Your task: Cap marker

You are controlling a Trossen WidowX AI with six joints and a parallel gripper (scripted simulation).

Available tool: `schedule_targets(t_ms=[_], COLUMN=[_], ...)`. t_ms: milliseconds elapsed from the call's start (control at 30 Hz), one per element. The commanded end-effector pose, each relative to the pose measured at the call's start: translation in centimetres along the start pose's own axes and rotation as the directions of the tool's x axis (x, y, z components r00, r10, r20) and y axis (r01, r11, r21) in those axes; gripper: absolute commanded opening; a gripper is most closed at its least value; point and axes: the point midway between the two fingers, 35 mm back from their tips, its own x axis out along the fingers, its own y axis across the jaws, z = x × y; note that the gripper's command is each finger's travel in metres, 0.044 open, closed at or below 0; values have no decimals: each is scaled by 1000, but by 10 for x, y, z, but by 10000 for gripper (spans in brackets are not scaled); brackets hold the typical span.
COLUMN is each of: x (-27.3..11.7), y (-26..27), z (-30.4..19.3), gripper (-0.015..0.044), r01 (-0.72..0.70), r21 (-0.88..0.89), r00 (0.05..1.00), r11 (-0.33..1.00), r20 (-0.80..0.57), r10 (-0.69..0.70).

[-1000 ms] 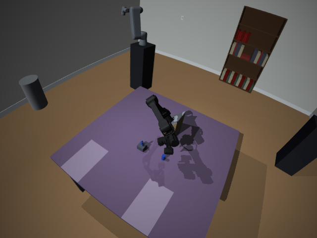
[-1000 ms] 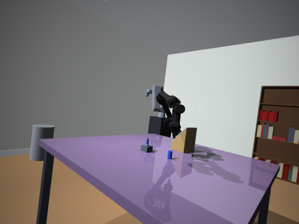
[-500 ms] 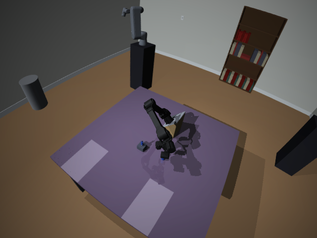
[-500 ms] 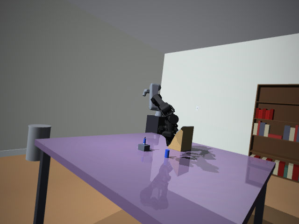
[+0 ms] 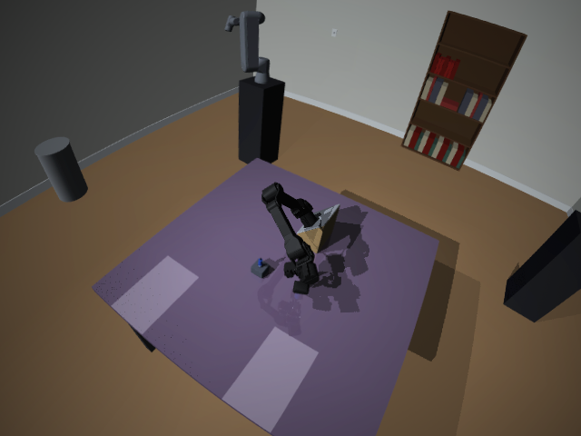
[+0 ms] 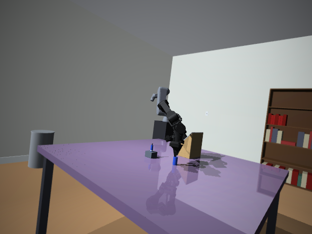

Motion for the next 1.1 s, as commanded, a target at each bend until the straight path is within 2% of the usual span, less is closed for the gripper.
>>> schedule_targets(t_ms=[0,800,933,1067], x=[8,44,44,44], y=[-1,-3,-3,-3], z=[0,1,1,1], gripper=[245,245,140,113], r01=[4,5,5,5], r21=[-8,-7,-7,-7], r00=[1000,1000,1000,1000], r11=[1000,1000,1000,1000], r20=[5,8,8,8], r10=[-4,-5,-5,-5])
